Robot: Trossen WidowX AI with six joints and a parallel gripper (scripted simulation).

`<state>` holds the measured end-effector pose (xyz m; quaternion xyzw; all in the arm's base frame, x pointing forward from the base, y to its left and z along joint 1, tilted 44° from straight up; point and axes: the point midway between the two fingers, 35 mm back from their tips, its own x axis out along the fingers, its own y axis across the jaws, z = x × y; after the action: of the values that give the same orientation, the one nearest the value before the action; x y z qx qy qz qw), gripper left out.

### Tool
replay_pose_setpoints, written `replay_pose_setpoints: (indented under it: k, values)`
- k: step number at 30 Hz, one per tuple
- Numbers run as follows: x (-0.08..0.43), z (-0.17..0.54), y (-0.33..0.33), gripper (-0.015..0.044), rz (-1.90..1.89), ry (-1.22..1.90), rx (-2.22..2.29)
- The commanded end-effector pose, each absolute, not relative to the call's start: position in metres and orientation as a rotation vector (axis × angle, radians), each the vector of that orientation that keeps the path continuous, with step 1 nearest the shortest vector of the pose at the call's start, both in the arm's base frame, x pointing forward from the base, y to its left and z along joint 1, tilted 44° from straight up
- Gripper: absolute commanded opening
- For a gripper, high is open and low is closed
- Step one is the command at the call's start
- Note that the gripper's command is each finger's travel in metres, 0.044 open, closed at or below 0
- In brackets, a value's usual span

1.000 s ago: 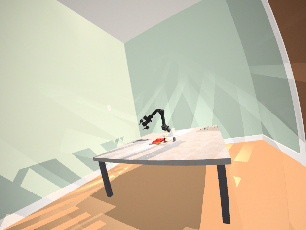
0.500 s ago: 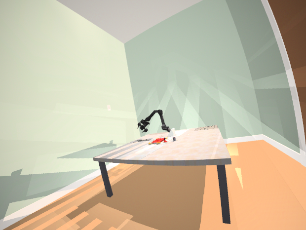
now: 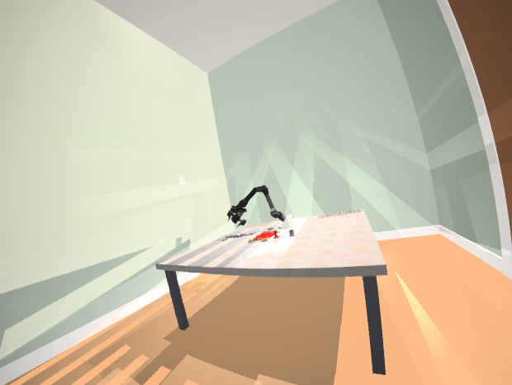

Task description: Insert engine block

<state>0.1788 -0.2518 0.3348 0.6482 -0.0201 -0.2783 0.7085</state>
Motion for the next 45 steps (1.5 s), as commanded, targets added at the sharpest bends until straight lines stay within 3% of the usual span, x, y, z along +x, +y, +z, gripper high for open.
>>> replay_pose_setpoints:
  k: [1,21,45]
  values:
    - [0.197,0.324,-0.253,0.044,-0.622,0.031,1.453]
    - [0.286,0.254,-0.221,0.044,-0.639,0.447,1.432]
    - [0.363,0.164,-0.133,0.044,-0.611,0.939,1.184]
